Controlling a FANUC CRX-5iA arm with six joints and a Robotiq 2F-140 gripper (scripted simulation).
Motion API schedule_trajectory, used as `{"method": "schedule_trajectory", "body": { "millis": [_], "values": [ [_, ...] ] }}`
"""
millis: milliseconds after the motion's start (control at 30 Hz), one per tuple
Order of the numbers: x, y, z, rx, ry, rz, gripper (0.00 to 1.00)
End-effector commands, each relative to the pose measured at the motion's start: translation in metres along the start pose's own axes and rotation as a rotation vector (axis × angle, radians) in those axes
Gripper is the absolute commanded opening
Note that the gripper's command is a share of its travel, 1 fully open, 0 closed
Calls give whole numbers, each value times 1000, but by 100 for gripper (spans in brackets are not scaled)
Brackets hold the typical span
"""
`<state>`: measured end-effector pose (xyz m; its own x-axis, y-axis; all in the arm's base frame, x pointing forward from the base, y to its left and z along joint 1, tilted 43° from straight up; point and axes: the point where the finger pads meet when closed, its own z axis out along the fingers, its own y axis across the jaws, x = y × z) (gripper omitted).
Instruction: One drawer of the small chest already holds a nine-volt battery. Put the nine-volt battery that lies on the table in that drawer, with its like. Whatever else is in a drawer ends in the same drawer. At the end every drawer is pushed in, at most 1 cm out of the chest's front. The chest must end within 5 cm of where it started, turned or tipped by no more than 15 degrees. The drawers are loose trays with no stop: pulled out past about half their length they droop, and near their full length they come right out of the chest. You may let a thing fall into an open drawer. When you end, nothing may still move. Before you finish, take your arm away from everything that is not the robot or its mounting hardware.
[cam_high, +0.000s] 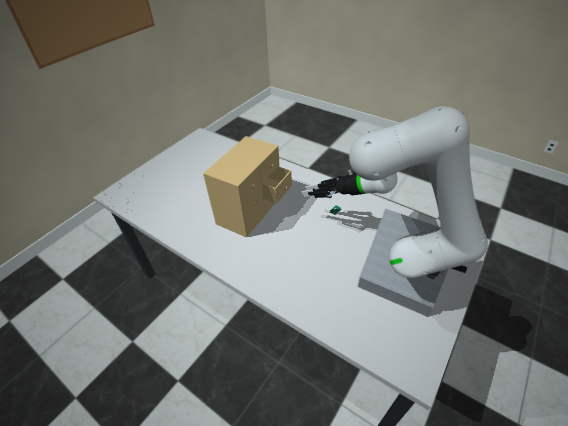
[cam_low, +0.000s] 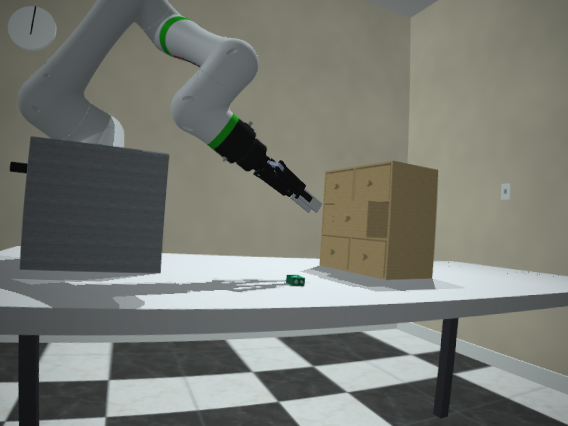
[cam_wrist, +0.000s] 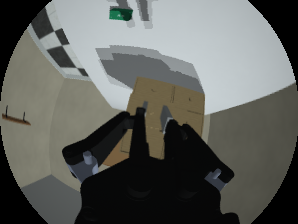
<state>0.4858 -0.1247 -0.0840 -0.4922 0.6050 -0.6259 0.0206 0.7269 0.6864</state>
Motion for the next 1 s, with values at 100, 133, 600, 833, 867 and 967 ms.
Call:
{"method": "schedule_trajectory", "body": {
  "millis": [100,133,600,833,867,967],
  "values": [
    [-1,-1,-4,1,27,1,20],
    [-1,-1,-5,1,36,1,20],
    [-7,-1,-30,1,223,1,20],
    [-13,-1,-53,1,400,1,20],
    [-14,-1,-57,1,429,1,20],
    [-17,-1,-70,1,526,1,20]
  ]
}}
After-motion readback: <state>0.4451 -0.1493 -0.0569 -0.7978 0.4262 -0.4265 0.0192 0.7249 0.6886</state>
